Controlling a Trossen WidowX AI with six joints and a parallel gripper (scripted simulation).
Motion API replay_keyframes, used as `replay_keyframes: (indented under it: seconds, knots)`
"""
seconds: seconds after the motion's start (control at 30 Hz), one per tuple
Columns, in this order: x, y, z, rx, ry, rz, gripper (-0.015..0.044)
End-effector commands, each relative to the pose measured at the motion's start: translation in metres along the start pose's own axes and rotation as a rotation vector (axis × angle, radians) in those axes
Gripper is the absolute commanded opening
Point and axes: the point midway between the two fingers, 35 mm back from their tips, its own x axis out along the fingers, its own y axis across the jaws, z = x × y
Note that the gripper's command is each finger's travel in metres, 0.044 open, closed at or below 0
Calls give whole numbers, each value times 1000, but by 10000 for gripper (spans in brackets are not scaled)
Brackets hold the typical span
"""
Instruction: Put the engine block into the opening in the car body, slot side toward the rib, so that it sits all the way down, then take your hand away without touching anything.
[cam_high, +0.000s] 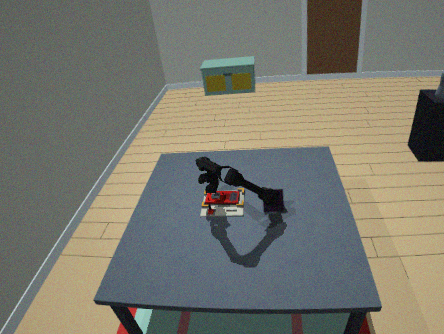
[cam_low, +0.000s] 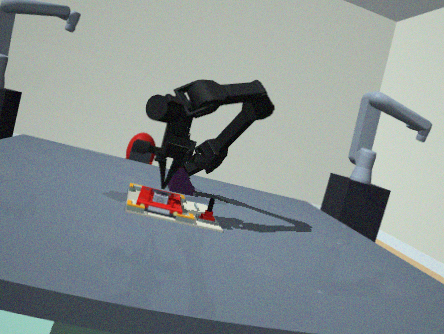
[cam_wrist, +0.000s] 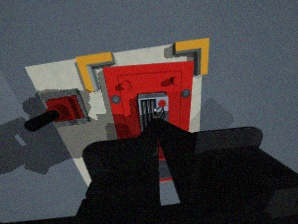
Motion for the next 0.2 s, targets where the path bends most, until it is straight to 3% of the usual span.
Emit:
replay_keyframes:
  seconds: [0.0,0.1,0.17]
  knots:
    - [0,0,-1,-4,4,-2,0]
    - [0,0,-1,-4,4,-2,0]
    - [0,0,-1,-4,4,-2,53]
